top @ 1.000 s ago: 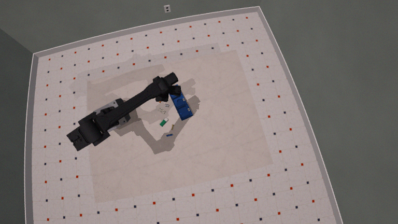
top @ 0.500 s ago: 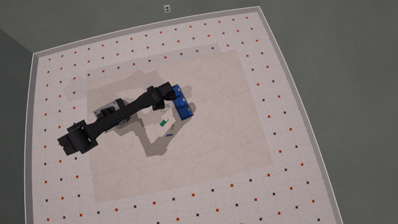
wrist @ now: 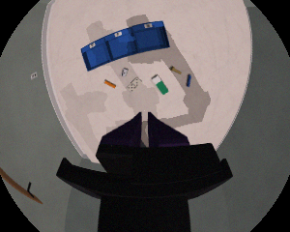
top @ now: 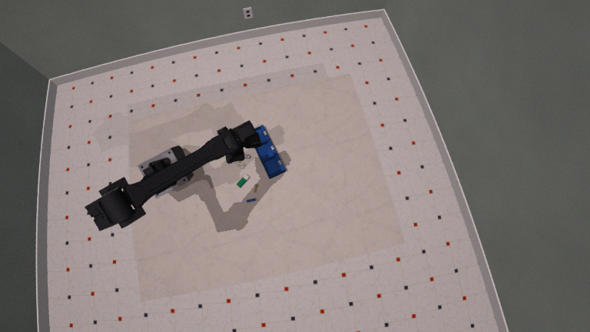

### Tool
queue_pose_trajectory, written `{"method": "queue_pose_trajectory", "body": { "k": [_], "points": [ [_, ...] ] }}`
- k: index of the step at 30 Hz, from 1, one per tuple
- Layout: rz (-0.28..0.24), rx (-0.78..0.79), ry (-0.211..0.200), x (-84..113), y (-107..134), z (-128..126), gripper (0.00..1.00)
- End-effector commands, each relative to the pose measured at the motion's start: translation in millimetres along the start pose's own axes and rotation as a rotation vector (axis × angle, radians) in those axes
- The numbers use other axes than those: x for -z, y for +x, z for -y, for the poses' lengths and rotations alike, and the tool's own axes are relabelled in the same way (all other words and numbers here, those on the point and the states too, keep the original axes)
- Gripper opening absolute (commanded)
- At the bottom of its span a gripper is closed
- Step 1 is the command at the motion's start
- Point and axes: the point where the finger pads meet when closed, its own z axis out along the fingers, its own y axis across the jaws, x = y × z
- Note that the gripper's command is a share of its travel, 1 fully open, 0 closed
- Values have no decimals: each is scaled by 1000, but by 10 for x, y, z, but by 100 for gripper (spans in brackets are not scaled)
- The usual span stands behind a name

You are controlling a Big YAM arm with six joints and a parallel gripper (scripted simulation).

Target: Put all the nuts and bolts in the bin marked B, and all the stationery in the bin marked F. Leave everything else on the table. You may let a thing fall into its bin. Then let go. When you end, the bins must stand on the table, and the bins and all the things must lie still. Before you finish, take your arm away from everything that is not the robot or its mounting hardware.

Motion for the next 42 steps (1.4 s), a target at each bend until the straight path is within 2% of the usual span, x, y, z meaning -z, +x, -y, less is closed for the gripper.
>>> {"method": "queue_pose_trajectory", "body": {
  "k": [1,42],
  "points": [
    [3,6,-5,-24,-14,-79,8],
    [4,6,-5,-42,-12,-112,8]
  ]
}}
